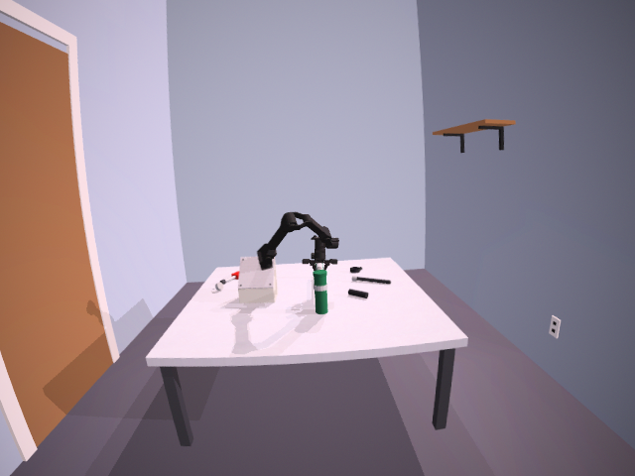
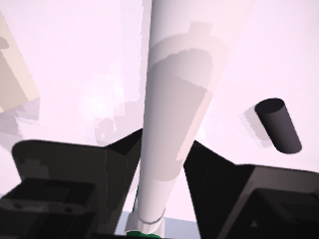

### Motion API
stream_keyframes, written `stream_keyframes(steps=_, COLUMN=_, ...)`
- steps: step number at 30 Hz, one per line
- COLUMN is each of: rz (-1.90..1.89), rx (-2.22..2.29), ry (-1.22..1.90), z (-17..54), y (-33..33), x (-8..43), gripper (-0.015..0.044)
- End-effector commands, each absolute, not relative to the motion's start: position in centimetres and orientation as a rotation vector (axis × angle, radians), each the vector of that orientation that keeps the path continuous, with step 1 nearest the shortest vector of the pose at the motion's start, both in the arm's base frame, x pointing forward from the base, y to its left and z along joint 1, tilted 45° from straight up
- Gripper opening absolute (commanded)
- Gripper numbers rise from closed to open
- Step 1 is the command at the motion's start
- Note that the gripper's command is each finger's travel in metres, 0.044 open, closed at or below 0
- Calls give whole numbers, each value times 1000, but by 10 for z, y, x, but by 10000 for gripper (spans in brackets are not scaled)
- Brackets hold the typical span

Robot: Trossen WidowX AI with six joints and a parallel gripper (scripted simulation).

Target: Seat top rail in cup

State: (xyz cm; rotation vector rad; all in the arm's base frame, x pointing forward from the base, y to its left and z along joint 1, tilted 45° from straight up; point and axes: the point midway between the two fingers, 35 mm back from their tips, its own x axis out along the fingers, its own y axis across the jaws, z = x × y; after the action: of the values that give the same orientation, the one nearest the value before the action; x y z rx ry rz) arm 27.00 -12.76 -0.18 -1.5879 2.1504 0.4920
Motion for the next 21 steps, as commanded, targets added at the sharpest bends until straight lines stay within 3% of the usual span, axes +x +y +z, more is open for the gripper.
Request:
stream_keyframes(steps=1, rz=478, rx=-1603, ry=2144, z=4, y=-130, x=272, gripper=0)
stream_keyframes(steps=20, rz=494, rx=-1589, ry=2150, z=3, y=-132, x=269, gripper=0)
stream_keyframes(steps=21, rz=494, rx=-1589, ry=2150, z=3, y=-132, x=269, gripper=26)
